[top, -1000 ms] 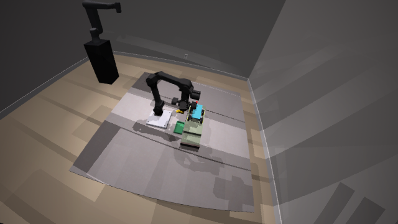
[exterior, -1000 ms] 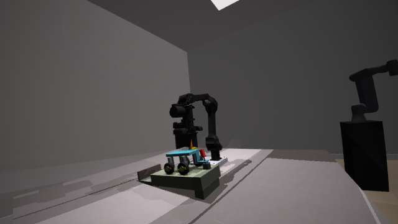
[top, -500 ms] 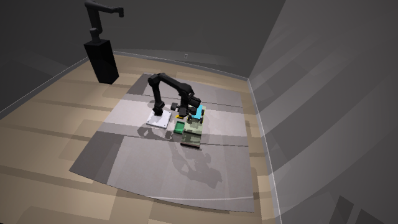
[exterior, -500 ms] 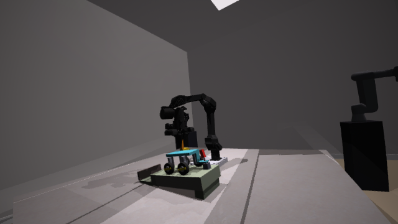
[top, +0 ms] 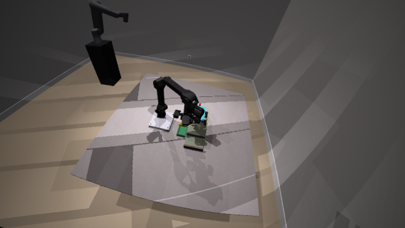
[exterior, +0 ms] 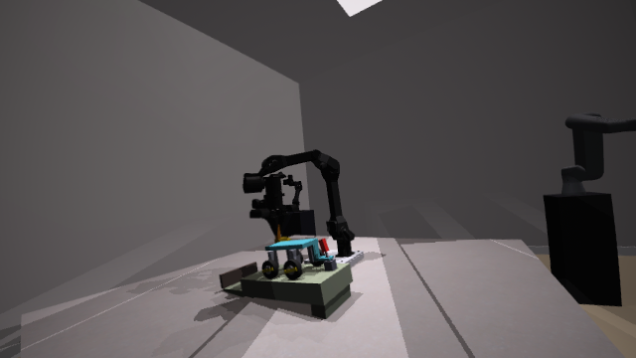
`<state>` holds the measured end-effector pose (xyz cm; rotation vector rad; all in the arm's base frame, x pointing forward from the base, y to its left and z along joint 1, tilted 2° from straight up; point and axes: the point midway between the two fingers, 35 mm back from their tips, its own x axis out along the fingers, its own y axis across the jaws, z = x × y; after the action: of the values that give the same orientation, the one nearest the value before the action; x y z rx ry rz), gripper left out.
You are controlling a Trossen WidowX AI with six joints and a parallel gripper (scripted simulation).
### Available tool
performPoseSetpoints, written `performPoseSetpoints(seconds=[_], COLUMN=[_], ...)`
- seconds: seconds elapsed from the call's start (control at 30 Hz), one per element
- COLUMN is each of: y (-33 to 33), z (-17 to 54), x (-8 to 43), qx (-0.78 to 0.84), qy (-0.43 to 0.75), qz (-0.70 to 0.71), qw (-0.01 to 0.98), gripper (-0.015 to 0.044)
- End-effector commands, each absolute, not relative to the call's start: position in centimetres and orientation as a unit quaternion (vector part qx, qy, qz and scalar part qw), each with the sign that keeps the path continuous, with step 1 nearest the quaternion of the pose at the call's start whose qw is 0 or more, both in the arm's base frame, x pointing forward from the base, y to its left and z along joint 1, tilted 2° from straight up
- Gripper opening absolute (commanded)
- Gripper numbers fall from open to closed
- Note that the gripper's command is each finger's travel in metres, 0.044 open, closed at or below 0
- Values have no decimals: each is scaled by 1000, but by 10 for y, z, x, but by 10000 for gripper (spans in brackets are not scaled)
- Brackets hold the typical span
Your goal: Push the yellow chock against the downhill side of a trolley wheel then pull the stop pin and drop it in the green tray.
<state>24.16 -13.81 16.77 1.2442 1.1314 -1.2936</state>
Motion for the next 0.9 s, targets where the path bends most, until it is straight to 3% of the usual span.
performPoseSetpoints(seconds=[0.0, 0.87], y=[-142, -146], z=[168, 168], x=[244, 244], qx=[534, 689], qy=[443, 173], qz=[-552, -687], qw=[462, 153], gripper=[0, 0])
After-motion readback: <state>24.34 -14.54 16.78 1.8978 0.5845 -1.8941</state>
